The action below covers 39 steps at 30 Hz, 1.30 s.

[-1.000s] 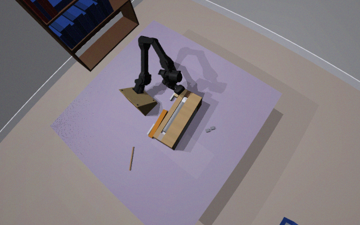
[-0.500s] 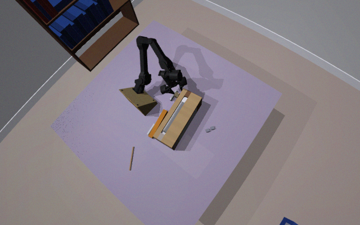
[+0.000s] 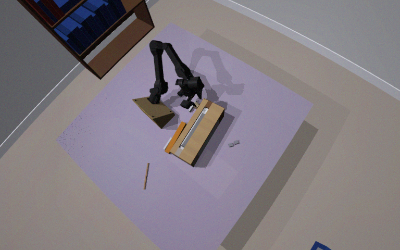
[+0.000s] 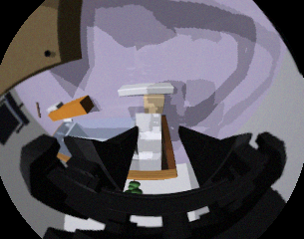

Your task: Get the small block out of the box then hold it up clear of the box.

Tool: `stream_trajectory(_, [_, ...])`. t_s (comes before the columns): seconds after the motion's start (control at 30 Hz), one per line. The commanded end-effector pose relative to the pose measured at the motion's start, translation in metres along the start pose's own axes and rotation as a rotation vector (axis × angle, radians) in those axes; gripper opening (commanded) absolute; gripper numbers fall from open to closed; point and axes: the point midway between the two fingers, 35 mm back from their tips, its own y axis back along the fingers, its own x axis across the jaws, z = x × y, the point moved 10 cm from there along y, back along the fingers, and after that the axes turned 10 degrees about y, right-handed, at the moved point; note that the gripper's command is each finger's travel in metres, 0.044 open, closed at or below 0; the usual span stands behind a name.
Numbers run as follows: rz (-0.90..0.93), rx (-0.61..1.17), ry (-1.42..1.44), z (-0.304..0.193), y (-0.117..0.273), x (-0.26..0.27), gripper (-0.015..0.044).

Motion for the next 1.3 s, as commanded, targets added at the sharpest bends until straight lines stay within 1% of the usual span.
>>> stream_trajectory(0.0, [0.005, 0.004, 0.035, 0.001, 0.0, 0.0, 0.0285])
stream_trajectory(1.27, [0.004, 0.004, 0.035, 0.024, -0.052, 0.001, 0.0285])
